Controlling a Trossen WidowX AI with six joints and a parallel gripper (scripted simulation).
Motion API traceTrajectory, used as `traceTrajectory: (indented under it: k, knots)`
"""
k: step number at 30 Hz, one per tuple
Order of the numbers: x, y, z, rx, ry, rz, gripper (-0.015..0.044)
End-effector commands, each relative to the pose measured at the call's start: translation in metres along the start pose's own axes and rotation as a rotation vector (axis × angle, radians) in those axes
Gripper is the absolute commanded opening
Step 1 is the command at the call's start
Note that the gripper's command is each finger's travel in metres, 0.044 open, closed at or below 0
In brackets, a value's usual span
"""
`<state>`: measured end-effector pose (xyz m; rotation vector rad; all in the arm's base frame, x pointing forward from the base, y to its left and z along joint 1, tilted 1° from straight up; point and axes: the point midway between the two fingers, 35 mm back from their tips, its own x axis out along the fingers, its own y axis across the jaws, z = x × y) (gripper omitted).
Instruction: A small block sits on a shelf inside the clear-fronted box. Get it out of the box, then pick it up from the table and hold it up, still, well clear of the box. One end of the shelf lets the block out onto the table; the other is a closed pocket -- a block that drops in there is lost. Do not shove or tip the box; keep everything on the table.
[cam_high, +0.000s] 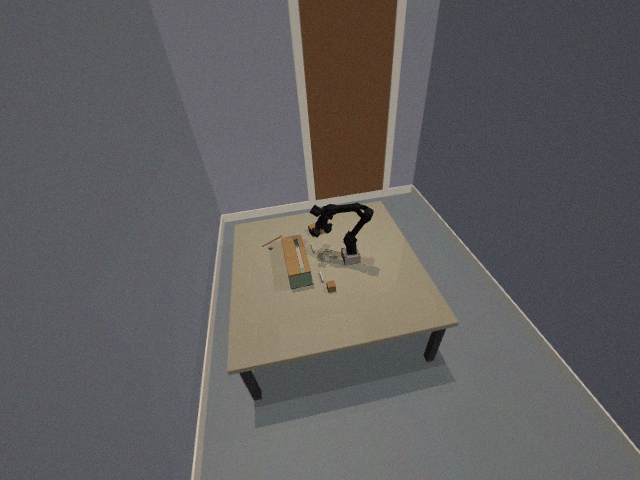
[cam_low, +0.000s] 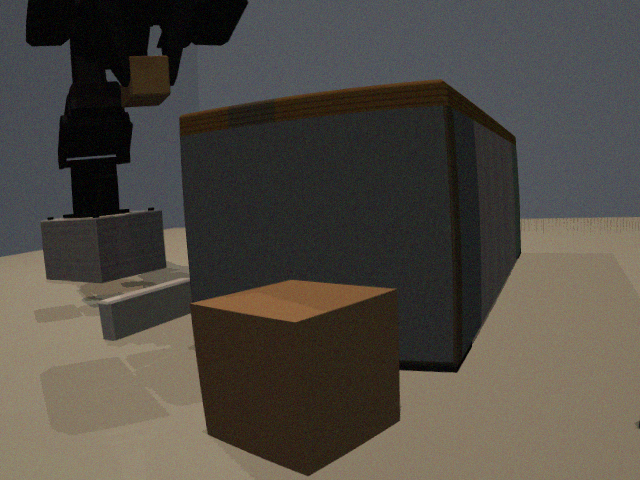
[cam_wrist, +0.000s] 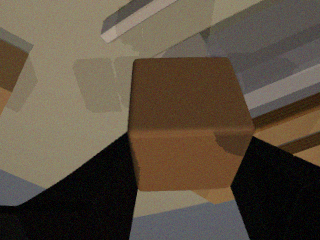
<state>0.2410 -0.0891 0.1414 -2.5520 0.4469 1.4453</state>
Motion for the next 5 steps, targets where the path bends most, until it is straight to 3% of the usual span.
traceTrajectory:
  k: [1,5]
  knots:
    - [0.0001,0.0008,0.0006,0.005,-0.002,0.005,0.0000]
    - [0.0001,0.0008,0.0006,0.005,-0.002,0.005,0.0000]
